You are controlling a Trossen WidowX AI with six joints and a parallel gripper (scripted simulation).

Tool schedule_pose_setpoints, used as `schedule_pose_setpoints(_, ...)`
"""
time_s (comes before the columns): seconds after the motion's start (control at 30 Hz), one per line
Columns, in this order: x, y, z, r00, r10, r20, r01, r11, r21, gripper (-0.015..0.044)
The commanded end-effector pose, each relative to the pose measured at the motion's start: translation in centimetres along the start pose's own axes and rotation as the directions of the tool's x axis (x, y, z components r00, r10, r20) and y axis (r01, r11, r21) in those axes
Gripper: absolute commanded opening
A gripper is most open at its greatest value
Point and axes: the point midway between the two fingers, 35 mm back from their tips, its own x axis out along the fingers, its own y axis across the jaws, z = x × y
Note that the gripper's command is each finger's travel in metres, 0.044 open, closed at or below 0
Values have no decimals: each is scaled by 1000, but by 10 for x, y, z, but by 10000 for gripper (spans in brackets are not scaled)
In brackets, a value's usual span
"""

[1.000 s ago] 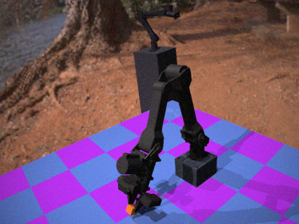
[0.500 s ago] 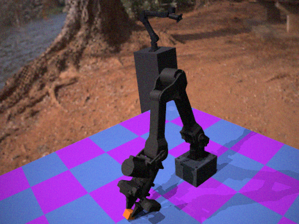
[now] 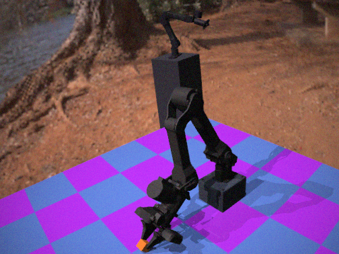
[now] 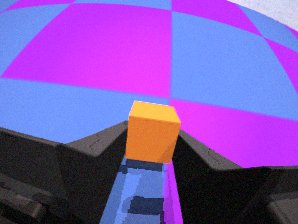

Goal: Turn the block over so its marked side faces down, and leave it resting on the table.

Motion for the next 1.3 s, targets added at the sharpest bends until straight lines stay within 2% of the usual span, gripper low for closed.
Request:
schedule_pose_setpoints(0.0,-2,-1,-12,1000,-4,28,4,1000,-6,0)
schedule_pose_setpoints(0.4,-16,-3,-14,985,-6,172,7,1000,-6,0)
schedule_pose_setpoints(1.0,-18,-3,-12,980,-6,199,7,1000,-6,0)
schedule_pose_setpoints(1.27,-18,-3,-12,980,-6,199,7,1000,-6,210)
